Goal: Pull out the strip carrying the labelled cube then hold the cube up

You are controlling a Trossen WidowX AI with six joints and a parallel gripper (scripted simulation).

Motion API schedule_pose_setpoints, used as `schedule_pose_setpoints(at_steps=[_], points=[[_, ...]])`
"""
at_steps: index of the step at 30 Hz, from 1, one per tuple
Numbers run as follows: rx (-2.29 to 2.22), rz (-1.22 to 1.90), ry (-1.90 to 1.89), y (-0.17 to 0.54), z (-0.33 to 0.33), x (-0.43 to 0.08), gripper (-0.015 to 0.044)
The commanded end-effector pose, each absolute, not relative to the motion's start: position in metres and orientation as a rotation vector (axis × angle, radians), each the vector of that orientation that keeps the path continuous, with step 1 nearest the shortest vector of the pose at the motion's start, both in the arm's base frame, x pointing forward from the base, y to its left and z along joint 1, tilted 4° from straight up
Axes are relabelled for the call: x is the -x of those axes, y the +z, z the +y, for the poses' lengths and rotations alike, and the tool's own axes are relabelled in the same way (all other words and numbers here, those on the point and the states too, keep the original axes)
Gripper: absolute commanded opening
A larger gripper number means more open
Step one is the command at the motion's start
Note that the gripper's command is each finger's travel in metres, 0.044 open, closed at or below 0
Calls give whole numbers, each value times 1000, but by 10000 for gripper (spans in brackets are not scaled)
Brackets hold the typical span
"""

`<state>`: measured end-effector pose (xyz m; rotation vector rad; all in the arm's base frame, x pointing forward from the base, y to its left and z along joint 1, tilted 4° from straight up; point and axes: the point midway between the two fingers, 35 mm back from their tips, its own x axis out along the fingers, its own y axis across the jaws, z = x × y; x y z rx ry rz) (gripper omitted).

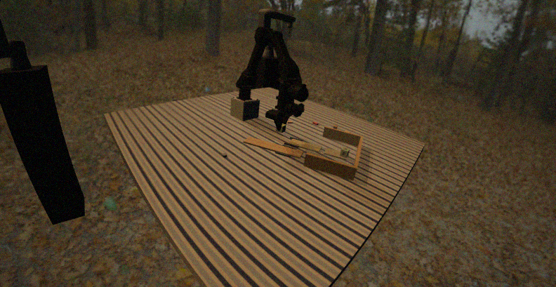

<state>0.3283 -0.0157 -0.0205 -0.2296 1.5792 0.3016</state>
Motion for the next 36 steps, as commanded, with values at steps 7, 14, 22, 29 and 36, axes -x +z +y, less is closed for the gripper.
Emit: schedule_pose_setpoints(at_steps=[7, 14, 22, 29, 36], points=[[235, 1573, 307, -16, -14, -304, 0], [235, 1573, 307, 16, -15, -305, 0], [235, 1573, 307, 16, -15, -305, 0], [235, 1573, 307, 16, -15, -305, 0], [235, 1573, 307, 16, -15, -305, 0]])
